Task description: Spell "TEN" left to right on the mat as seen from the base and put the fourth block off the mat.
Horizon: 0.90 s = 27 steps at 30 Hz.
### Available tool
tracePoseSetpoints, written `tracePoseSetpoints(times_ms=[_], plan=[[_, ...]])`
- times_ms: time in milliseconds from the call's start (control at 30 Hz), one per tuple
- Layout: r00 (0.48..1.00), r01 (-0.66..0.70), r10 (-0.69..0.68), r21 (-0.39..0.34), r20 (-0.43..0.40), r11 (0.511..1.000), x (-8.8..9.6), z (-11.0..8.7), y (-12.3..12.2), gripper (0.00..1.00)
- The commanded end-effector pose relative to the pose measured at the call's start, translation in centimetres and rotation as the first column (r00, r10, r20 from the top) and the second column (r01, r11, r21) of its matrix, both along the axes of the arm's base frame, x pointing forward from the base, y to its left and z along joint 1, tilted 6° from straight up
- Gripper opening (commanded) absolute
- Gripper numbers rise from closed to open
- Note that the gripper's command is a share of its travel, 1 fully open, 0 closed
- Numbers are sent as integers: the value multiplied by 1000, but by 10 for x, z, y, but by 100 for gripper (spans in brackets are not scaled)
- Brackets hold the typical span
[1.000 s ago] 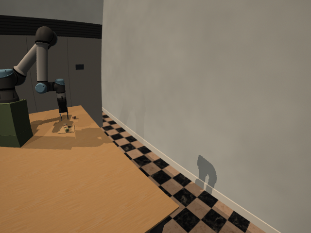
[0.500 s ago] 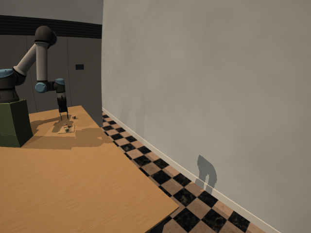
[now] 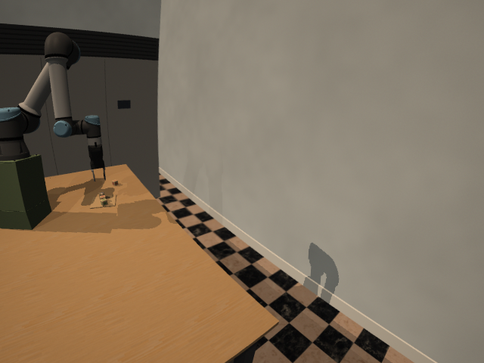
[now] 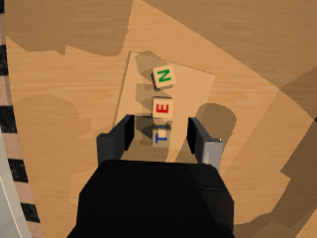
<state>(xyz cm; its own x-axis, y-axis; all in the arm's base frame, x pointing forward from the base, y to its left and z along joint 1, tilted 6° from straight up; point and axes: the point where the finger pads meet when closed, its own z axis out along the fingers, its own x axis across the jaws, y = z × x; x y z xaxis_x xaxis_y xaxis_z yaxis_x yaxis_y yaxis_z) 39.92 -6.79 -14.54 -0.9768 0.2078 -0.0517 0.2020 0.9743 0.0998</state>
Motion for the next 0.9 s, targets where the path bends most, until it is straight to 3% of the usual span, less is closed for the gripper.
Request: tracePoseSetpoints(times_ms=[0,300,867], plan=[[1000,0,0,-1,2,1000,-1,20,-2,100],[1000,0,0,-1,2,1000,-3,44,-4,100],[1000,0,0,-1,2,1000,-3,48,-4,100]])
